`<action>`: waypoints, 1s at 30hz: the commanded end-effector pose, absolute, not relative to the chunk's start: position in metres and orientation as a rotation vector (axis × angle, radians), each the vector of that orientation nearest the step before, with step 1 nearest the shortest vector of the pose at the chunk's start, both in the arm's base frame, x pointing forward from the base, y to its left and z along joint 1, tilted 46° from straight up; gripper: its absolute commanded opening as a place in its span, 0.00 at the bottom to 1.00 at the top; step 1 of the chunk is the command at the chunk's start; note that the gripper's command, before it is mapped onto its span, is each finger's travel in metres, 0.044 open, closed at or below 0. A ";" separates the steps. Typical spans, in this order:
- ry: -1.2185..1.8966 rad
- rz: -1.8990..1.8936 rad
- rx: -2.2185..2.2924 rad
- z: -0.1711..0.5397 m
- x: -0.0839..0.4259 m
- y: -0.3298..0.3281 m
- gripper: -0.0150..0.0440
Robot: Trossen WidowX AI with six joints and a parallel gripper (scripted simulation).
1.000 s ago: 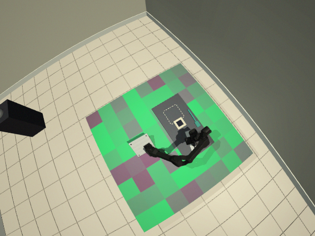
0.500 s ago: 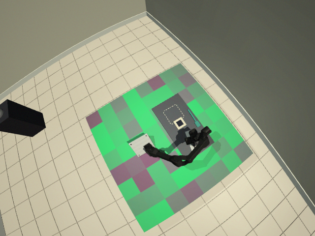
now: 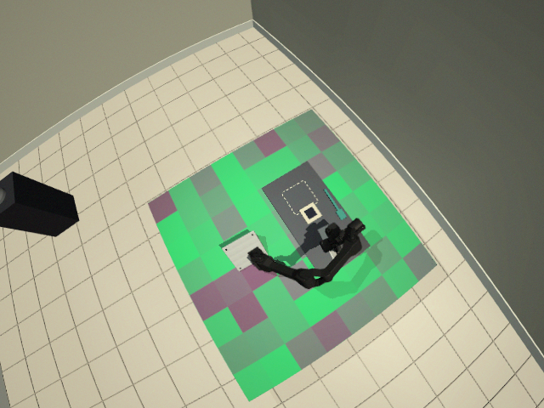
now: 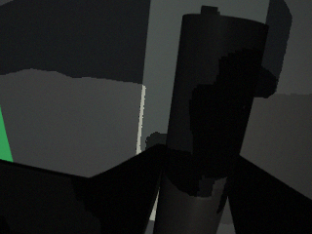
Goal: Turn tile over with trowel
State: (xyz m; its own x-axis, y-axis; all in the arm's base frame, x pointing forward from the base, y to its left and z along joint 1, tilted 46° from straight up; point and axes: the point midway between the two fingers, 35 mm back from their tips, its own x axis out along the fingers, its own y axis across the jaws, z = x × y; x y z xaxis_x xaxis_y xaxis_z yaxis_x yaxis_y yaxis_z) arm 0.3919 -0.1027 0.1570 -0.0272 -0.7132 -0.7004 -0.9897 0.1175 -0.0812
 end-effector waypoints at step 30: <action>1.744 1.114 -1.969 0.157 0.392 -0.103 0.71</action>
